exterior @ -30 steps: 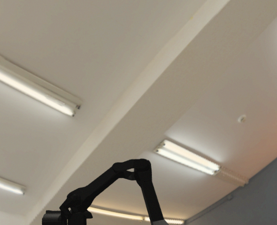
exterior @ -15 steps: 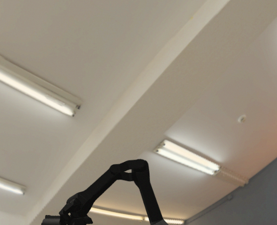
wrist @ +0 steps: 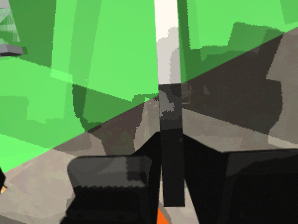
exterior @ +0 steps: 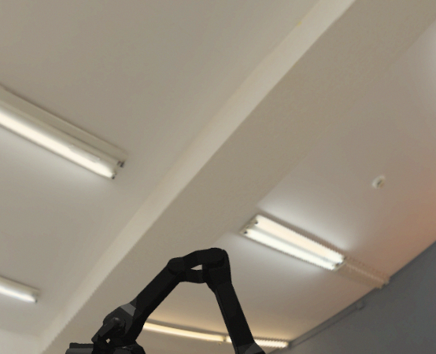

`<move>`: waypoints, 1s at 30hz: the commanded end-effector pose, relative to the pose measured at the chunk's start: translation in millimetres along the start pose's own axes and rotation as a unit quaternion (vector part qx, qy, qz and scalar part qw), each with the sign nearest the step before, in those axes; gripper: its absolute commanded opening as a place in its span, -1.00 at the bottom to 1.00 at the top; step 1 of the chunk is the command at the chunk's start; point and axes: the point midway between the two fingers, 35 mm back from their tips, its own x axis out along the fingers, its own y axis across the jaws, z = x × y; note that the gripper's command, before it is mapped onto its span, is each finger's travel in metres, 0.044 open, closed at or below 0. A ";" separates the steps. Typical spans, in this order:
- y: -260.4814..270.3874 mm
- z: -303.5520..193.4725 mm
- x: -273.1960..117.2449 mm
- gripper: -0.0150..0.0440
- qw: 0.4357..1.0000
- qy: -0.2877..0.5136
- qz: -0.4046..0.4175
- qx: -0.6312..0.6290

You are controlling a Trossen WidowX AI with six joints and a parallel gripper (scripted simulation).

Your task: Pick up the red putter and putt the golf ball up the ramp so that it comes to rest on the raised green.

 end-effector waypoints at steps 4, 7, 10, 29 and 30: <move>-0.7 0.3 -0.6 -0.49 1.000 -0.001 0.000 0.000; -7.1 0.6 0.0 -0.49 1.000 -0.001 -0.001 0.001; -18.8 0.8 1.3 -0.49 1.000 -0.001 -0.002 0.002; 14.9 6.9 2.6 -0.49 1.000 0.001 0.000 0.005; 27.7 8.2 2.5 -0.49 1.000 0.001 0.000 0.004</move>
